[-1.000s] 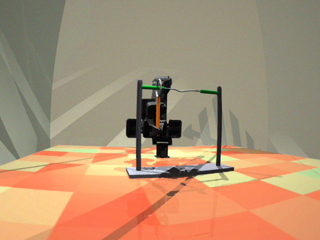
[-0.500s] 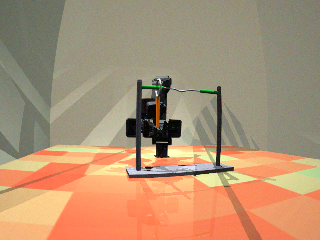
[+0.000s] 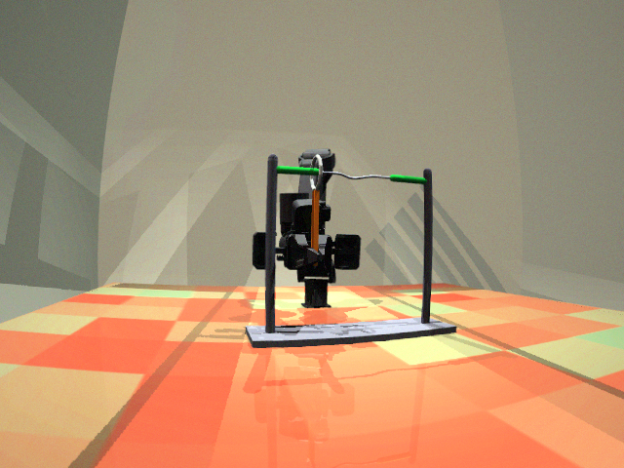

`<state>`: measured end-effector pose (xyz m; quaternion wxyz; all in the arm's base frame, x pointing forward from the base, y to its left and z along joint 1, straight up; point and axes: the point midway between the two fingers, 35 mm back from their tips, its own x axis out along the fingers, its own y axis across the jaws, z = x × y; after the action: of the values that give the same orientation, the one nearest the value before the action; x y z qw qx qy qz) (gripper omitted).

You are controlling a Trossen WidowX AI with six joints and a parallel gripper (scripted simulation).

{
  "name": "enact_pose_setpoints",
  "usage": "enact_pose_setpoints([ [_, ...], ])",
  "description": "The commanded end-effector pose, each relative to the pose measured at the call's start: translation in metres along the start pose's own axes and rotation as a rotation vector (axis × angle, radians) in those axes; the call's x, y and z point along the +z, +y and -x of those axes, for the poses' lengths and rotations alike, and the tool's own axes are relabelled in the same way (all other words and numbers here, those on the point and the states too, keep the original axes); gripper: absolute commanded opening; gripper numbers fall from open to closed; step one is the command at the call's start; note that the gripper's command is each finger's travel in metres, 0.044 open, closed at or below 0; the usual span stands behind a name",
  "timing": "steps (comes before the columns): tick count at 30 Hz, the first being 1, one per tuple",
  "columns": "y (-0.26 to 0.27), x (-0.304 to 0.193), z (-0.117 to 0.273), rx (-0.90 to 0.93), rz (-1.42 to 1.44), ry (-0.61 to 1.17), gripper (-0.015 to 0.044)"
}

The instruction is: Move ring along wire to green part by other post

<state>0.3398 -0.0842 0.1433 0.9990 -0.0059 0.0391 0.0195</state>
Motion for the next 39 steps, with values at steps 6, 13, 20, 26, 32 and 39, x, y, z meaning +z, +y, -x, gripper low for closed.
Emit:
enact_pose_setpoints([
  [6, 0.009, 0.002, 0.001, -0.003, -0.001, -0.006, -0.015],
  [13, 0.016, 0.002, 0.001, -0.001, 0.004, -0.006, -0.015],
  [20, 0.021, 0.002, 0.001, 0.008, 0.02, -0.006, -0.015],
  [26, 0.024, 0.002, 0.0, 0.022, 0.047, -0.007, -0.015],
  [32, 0.025, 0.003, 0.0, 0.04, 0.081, -0.008, -0.015],
  [39, 0.026, 0.003, 0.0, 0.064, 0.13, -0.009, -0.015],
])
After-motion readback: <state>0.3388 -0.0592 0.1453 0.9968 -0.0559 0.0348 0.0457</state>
